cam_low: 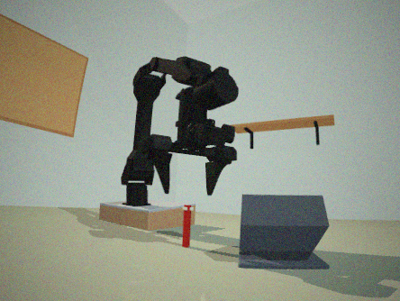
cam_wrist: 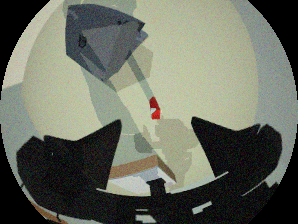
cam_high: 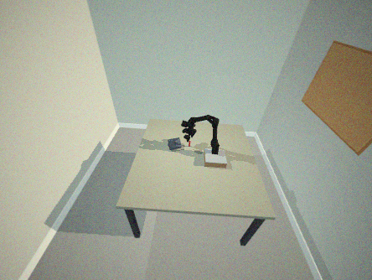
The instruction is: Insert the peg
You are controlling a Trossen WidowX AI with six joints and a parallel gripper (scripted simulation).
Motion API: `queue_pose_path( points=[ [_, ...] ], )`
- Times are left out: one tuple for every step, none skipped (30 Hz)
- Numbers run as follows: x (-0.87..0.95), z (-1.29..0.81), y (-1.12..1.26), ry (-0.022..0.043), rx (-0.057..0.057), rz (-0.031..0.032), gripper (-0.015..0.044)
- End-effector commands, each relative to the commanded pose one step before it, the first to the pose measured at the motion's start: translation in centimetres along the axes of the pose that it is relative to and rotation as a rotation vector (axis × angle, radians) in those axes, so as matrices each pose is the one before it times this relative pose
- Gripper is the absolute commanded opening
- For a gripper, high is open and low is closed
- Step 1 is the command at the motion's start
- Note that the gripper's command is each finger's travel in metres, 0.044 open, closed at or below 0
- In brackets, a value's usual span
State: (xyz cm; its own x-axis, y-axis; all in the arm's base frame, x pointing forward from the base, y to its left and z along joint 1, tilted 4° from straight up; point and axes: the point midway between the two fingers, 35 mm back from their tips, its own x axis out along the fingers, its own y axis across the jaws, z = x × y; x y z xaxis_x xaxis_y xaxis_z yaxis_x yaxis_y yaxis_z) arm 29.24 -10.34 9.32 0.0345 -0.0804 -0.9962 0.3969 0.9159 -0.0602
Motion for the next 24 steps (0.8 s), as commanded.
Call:
queue_pose_path(
  points=[
    [0.369, -0.067, 0.028, 0.00565, 0.0012, -0.00767, 0.0440],
    [0.156, 0.015, 0.002, -0.00001, 0.0000, -0.00001, 0.0440],
    [0.165, 0.015, 0.001, -0.00001, 0.0000, -0.00001, 0.0440],
    [0.166, 0.014, 0.001, -0.00001, 0.0000, -0.00001, 0.0440],
    [0.166, 0.013, 0.001, -0.00001, 0.0000, -0.00001, 0.0440],
    [0.165, 0.012, 0.001, -0.00001, 0.0000, -0.00001, 0.0440],
    [0.165, 0.011, 0.001, -0.00001, 0.0000, -0.00001, 0.0440],
    [0.165, 0.010, 0.001, 0.00000, 0.0000, -0.00001, 0.0440],
    [0.165, 0.009, 0.001, 0.00000, 0.0000, -0.00001, 0.0440],
    [0.165, 0.008, 0.000, 0.00000, 0.0000, -0.00001, 0.0440],
    [0.165, 0.007, 0.000, 0.00000, 0.0000, -0.00001, 0.0440],
    [0.164, 0.006, 0.000, 0.00000, 0.0000, -0.00001, 0.0440],
    [0.164, 0.005, 0.000, 0.00000, 0.0000, -0.00001, 0.0440],
    [0.164, 0.004, 0.000, 0.00000, 0.0000, -0.00001, 0.0440],
    [0.164, 0.003, -0.001, 0.00000, 0.0000, -0.00001, 0.0440],
    [0.164, 0.002, -0.001, 0.00000, 0.0000, -0.00001, 0.0440],
    [0.164, 0.001, -0.001, 0.00000, 0.0000, -0.00001, 0.0440],
    [0.163, 0.000, -0.001, 0.00001, 0.0000, -0.00001, 0.0440],
    [0.163, -0.001, -0.001, 0.00001, 0.0000, -0.00001, 0.0440],
    [0.163, -0.002, -0.001, 0.00001, 0.0000, -0.00001, 0.0440],
    [0.163, -0.003, -0.001, 0.00001, 0.0000, -0.00001, 0.0440],
    [0.162, -0.004, -0.001, 0.00001, 0.0000, -0.00001, 0.0440],
    [0.162, -0.005, -0.001, 0.00001, 0.0000, -0.00001, 0.0440],
    [0.162, -0.006, -0.001, 0.00001, 0.0000, -0.00001, 0.0440]
  ],
)
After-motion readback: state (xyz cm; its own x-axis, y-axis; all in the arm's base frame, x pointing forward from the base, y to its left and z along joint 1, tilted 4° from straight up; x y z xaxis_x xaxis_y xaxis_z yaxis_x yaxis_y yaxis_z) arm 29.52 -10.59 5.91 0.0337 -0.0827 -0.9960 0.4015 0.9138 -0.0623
